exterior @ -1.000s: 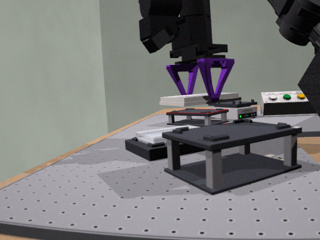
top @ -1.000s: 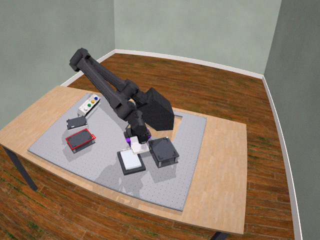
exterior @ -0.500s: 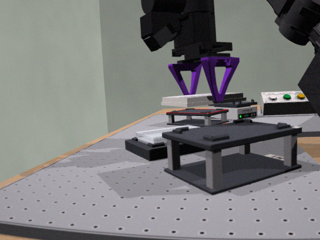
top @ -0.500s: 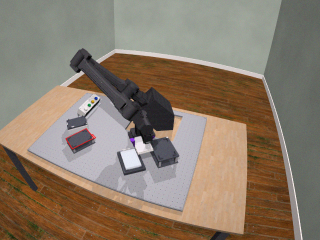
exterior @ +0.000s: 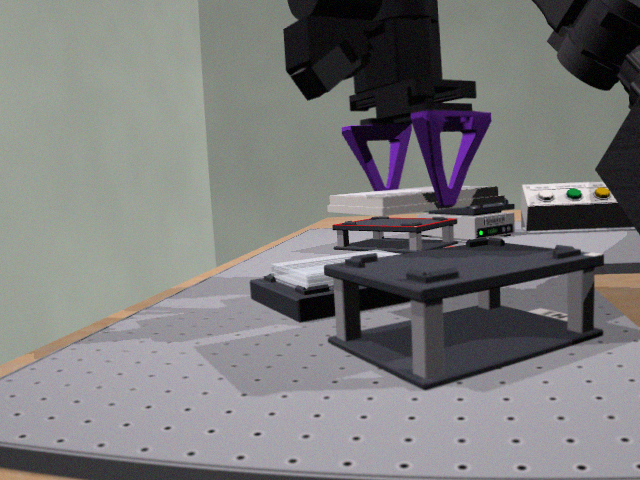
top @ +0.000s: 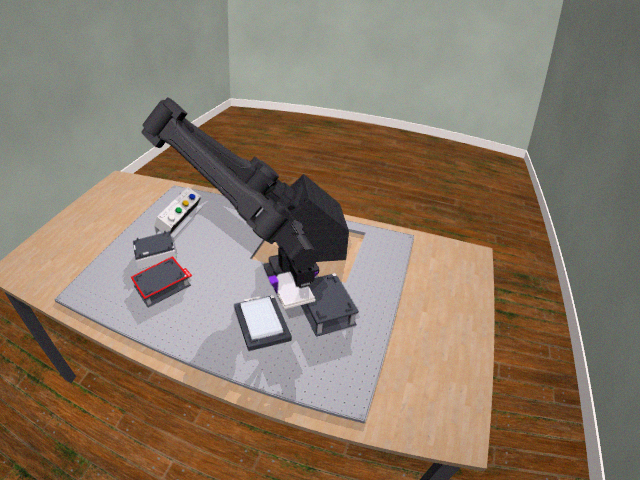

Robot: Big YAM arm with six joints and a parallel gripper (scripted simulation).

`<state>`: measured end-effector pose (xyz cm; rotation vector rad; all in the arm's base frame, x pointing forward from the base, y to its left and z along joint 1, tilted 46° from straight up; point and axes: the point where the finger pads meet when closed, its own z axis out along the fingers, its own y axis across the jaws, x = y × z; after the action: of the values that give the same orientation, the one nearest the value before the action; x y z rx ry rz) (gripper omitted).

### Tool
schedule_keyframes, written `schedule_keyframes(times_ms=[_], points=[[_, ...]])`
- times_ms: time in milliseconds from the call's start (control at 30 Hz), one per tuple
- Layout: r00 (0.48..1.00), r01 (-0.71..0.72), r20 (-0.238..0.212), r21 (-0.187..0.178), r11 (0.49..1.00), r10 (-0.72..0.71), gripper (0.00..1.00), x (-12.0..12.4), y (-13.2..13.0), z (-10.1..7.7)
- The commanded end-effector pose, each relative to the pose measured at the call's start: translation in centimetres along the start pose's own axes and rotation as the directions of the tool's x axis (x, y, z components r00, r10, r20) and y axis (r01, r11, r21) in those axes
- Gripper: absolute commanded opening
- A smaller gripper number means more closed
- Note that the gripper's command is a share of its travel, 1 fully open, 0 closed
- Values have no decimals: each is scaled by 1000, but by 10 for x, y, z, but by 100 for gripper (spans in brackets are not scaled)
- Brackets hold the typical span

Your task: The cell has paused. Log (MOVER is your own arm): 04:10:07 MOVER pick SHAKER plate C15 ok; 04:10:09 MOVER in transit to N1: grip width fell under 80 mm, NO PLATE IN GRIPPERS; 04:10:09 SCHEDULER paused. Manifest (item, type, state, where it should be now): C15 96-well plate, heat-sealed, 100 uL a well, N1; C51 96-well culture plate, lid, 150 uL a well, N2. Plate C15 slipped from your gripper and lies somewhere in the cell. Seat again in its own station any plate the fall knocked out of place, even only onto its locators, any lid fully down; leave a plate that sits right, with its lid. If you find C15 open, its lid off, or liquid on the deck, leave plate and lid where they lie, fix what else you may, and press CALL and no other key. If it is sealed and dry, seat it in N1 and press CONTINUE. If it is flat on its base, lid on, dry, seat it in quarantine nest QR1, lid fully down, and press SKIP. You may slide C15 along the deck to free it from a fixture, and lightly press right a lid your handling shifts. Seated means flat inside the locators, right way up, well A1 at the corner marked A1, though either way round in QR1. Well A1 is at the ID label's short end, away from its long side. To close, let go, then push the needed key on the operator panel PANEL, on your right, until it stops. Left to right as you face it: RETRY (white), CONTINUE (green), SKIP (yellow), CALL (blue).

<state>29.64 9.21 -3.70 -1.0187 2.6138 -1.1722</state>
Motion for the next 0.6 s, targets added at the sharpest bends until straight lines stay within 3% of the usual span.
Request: schedule_keyframes(times_ms=[0, 567], points=[[998, -33, 45, 1, 999, 33, 0, -24, 9, -9], [999, -29, 42, -1, 1000, 29, 0, -30, 35, -9]])
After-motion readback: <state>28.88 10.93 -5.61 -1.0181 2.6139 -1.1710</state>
